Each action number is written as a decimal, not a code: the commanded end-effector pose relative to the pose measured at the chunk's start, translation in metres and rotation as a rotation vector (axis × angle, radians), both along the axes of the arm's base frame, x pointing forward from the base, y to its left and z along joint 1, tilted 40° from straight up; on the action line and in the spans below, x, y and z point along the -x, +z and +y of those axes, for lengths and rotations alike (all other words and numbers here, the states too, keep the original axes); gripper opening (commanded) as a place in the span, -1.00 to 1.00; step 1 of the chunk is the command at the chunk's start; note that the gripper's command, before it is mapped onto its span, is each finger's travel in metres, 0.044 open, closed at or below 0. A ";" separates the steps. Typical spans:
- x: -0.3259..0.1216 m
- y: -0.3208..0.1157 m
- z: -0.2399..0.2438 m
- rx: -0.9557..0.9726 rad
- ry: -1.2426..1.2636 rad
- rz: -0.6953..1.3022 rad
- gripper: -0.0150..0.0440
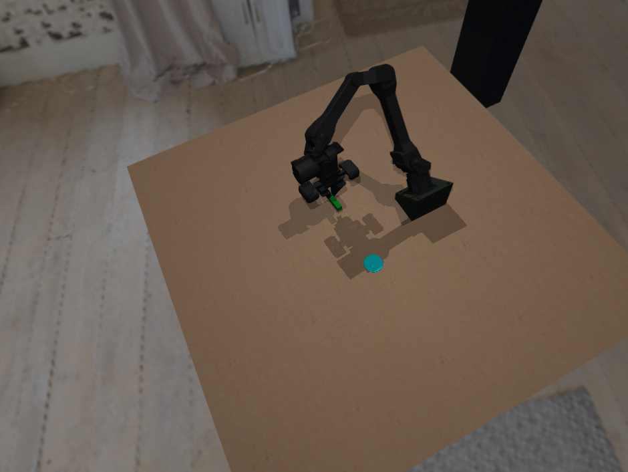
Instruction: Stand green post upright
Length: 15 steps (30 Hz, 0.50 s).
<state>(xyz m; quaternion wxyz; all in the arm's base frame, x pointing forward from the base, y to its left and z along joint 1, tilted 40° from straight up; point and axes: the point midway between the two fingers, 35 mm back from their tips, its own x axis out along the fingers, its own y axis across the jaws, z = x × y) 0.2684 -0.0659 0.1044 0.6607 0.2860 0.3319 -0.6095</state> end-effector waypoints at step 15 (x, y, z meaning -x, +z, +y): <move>0.001 0.022 0.014 0.015 -0.010 -0.011 -0.42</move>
